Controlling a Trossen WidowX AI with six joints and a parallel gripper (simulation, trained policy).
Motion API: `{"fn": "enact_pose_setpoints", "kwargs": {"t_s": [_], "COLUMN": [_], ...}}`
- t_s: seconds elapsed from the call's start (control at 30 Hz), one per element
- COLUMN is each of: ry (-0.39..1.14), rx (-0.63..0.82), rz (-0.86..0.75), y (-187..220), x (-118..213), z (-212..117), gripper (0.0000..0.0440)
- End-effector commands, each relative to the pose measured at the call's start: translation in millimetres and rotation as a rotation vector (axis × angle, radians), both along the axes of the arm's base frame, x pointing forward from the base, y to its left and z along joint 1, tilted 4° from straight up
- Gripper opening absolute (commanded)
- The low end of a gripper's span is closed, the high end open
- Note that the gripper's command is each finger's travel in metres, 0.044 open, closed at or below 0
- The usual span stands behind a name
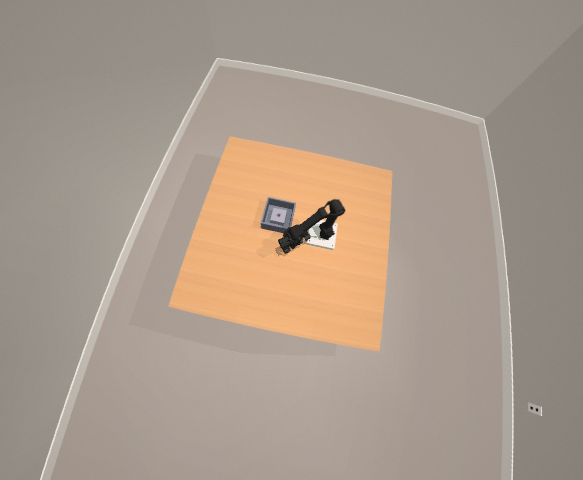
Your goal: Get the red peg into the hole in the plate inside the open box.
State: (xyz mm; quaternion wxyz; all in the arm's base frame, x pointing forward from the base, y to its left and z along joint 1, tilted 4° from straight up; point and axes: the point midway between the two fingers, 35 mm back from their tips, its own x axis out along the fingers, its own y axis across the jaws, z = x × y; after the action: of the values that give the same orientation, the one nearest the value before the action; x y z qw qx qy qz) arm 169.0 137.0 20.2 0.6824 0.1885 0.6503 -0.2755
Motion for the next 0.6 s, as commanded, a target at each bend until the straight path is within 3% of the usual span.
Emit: {"fn": "enact_pose_setpoints", "kwargs": {"t_s": [0.0, 0.57], "ry": [-0.040, -0.200], "rx": [-0.006, -0.033], "rz": [0.008, -0.073], "y": [-1, -22], "x": [9, 52], "z": [16, 96], "gripper": [0.0000, 0.0000]}}
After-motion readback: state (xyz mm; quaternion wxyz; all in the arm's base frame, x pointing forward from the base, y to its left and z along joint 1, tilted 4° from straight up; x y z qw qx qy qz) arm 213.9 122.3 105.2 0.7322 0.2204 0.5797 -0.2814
